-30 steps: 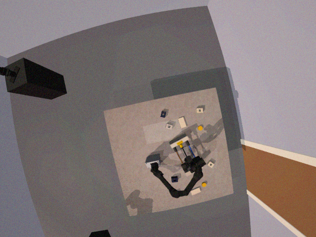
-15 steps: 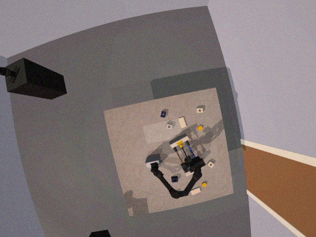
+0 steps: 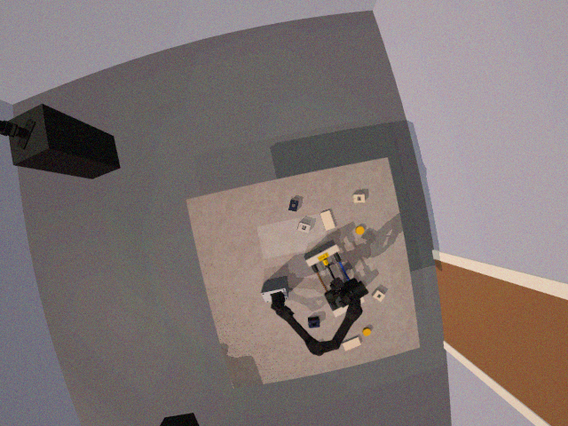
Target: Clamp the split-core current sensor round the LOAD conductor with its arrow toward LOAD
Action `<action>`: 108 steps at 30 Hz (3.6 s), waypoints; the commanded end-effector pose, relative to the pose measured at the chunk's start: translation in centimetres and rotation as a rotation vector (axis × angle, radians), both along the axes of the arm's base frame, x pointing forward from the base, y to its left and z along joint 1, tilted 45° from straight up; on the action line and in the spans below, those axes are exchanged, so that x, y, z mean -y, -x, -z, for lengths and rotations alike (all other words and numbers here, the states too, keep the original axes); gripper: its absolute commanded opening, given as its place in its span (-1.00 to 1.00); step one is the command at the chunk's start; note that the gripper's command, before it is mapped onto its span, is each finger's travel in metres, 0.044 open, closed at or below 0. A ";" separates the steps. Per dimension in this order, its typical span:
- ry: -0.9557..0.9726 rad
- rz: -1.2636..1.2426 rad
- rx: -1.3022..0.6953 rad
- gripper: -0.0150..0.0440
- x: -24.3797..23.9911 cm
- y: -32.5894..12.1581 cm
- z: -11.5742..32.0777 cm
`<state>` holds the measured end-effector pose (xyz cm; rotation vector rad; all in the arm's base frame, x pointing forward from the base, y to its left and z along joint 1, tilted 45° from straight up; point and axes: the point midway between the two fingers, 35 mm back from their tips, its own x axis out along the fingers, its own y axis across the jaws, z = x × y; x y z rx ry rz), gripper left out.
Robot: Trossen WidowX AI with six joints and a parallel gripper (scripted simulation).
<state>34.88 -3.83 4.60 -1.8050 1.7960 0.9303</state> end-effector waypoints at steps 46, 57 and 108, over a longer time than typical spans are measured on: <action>0.000 0.000 0.006 0.58 0.0 -0.1 -0.1; 0.000 0.000 0.006 1.00 0.0 -0.1 -0.1; 0.003 0.021 -0.019 0.73 4.5 0.2 3.9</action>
